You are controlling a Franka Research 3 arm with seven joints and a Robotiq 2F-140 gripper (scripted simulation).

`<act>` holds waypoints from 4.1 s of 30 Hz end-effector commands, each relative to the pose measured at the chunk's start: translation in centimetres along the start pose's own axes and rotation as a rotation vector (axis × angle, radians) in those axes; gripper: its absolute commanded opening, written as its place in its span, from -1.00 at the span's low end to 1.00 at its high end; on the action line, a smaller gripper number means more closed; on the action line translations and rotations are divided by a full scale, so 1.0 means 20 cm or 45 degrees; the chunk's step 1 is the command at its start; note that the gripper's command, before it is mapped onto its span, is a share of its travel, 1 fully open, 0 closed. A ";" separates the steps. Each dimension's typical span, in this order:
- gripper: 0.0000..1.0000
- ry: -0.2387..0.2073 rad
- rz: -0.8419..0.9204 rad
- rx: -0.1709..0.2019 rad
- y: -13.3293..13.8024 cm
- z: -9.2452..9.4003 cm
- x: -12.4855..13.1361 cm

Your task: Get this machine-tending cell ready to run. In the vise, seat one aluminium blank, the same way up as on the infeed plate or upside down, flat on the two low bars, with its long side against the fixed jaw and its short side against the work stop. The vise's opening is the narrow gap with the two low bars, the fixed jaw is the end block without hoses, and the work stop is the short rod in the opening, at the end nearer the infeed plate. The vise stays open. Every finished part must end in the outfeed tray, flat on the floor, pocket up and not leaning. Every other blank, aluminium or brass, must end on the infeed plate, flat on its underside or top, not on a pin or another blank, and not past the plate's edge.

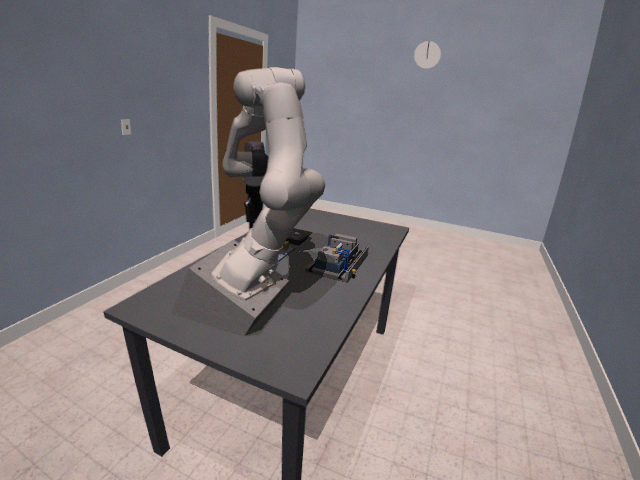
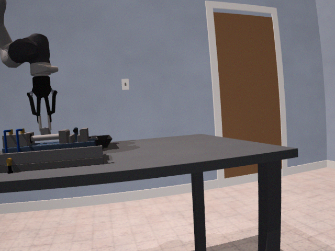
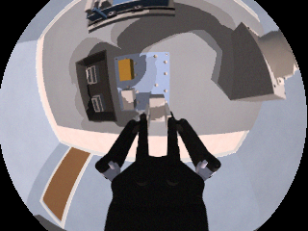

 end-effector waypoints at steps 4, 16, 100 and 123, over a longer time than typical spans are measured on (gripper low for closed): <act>-1.00 0.013 -0.014 0.022 0.02 0.13 -0.01; -1.00 0.013 -0.014 0.022 0.02 0.29 -0.01; -1.00 0.013 -0.031 0.021 -0.28 0.32 -2.05; -1.00 0.013 -0.026 0.021 -0.29 0.34 -2.05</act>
Point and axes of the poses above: the point where the finger pads meet when closed, its own z axis back along the fingers, its own y axis across the jaws, x = y × z, the point moved 8 cm from there along z, back along the fingers, and after that the axes turned 14 degrees about z, right-handed, at the moved point
